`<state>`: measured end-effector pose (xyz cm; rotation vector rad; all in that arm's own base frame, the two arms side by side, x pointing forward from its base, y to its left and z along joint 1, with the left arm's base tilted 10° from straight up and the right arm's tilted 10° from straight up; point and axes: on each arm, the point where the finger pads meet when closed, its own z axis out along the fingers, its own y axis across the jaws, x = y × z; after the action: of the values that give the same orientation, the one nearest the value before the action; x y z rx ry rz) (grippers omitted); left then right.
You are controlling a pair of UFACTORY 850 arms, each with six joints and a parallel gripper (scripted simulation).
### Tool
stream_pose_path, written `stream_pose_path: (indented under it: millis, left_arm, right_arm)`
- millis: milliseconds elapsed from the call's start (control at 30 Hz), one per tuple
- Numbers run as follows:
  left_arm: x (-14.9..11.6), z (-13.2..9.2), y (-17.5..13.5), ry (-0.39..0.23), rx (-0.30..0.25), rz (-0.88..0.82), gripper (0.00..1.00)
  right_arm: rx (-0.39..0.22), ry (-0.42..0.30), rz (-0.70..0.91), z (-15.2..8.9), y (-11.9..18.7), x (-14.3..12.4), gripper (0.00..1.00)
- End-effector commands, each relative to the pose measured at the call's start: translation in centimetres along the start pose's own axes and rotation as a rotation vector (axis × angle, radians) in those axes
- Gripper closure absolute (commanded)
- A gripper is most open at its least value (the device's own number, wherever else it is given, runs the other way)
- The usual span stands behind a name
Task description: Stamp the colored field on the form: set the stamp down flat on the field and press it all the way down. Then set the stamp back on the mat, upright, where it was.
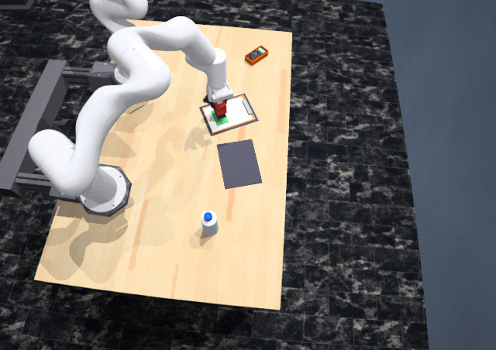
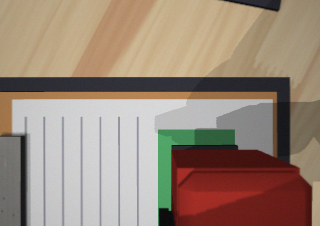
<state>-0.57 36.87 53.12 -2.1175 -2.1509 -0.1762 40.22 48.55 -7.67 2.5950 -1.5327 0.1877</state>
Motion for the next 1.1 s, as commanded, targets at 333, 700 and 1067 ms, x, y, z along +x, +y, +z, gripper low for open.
stream_pose_path:
  millis: [333,700,1067]
  left_arm:
    - [0.0,-0.1,0.0,0.002,0.0,0.0,0.0]
    - [0.0,-0.1,0.0,0.002,0.0,0.0,0.0]
    - [0.0,-0.1,0.0,0.002,0.0,0.0,0.0]
  right_arm:
    - [0.002,-0.001,0.0,2.6,-0.1,0.1,0.68]
    - [0.002,-0.001,0.0,3.6,-0.1,0.1,0.68]
    - [0.002,-0.001,0.0,3.6,-0.1,0.1,0.68]
